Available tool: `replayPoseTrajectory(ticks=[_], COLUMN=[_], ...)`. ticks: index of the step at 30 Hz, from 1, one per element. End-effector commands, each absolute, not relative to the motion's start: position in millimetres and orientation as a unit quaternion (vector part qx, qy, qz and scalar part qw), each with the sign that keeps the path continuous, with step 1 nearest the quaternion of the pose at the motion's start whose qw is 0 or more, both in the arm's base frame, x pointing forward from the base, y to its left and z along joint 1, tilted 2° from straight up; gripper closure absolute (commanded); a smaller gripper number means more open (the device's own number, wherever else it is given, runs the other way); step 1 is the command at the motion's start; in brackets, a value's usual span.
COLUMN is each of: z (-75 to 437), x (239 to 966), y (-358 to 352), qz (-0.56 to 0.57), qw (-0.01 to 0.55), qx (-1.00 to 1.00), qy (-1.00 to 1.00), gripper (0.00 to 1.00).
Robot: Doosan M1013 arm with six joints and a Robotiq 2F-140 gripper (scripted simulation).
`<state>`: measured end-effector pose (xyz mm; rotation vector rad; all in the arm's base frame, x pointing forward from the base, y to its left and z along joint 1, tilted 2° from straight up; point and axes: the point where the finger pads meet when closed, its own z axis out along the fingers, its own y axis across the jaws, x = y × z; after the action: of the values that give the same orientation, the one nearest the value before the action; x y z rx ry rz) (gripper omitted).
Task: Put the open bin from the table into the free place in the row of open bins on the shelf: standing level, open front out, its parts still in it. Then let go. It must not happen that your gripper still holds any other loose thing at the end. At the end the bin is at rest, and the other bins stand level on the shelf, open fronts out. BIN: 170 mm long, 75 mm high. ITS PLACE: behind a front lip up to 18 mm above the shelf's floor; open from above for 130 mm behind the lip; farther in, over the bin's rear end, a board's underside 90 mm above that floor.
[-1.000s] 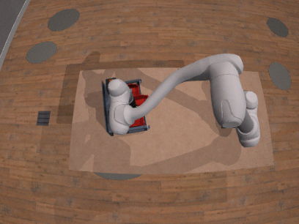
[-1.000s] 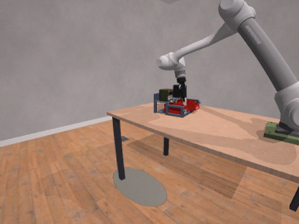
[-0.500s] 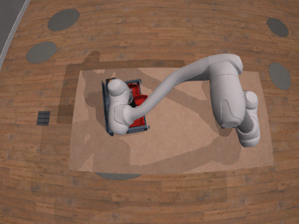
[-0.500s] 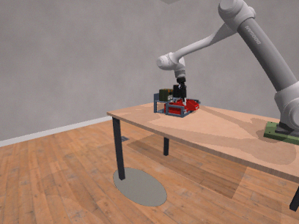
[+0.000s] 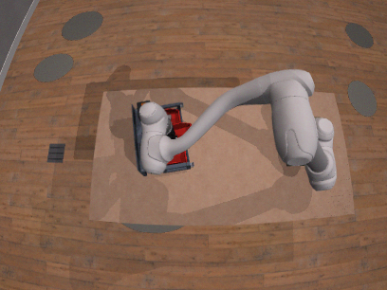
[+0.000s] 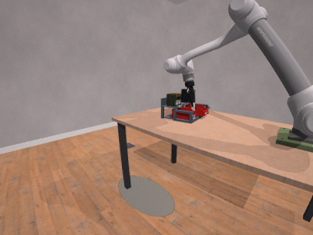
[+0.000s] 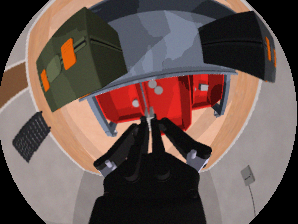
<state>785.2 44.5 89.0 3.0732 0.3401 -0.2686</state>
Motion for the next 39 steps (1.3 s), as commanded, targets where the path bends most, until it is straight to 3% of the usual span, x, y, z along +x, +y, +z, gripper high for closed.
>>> replayPoseTrajectory(ticks=[1, 39], z=[88.8, 90.8], x=[789.9, 790.8], y=[44.3, 43.6], qz=[-0.084, -0.092], qw=[0.016, 0.017], qx=[0.99, 0.99], qy=[0.108, 0.108], gripper=[1.0, 1.0])
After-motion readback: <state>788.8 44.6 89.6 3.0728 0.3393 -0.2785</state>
